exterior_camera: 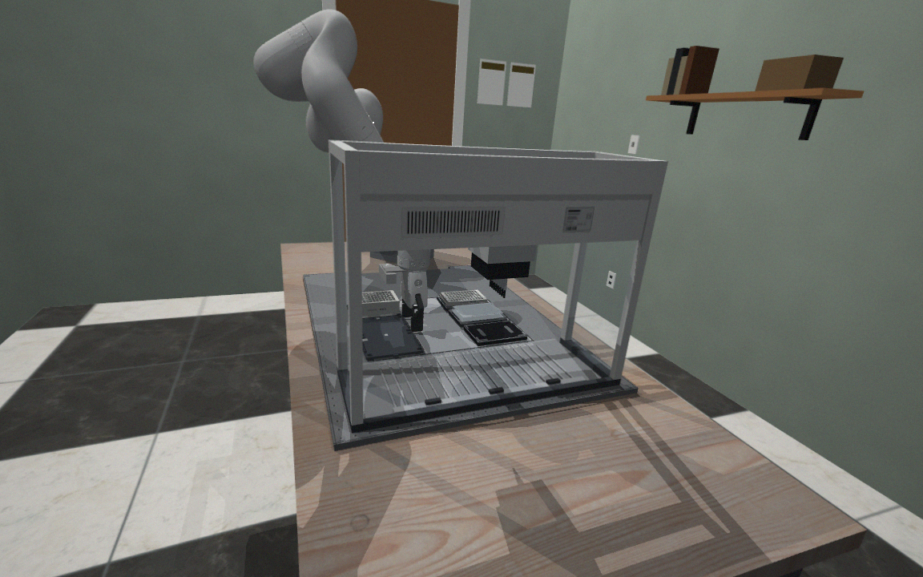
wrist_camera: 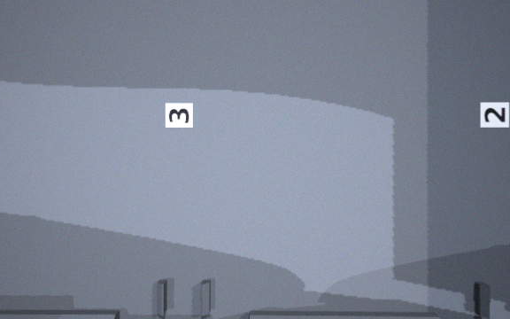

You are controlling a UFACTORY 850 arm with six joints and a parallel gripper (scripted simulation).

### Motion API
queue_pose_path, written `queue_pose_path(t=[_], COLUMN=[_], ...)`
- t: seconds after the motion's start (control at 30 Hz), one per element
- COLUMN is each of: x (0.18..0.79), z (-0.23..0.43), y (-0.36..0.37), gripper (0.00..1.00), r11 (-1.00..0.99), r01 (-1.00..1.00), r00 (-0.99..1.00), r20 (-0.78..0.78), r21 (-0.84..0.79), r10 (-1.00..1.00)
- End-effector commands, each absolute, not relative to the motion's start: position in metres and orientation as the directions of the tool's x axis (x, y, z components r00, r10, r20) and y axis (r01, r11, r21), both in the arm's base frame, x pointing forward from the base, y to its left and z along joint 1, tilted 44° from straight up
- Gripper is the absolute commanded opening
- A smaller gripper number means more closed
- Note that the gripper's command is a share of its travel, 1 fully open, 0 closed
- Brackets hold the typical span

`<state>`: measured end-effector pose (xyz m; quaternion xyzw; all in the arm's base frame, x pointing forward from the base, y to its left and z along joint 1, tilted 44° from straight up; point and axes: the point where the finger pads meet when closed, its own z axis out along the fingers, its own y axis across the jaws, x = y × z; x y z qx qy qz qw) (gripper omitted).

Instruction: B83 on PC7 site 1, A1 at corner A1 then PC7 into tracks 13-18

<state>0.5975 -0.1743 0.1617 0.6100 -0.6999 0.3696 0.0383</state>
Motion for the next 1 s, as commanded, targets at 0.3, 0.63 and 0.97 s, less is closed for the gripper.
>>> queue_pose_path(t=[0.3, 0.63, 0.97], x=[0.5980, 0.5988, 0.6004], z=[0.1624, 0.1608, 0.1574], y=[-0.1741, -0.1715, -0.1660], gripper=[1.00, 1.00, 1.00], r11=[-0.018, -0.018, -0.018], r01=[-0.882, -0.882, -0.882], r00=[-0.253, -0.253, -0.253], r20=[0.505, 0.504, 0.504], r21=[-0.472, -0.472, -0.472], r10=[-0.825, -0.825, -0.825])
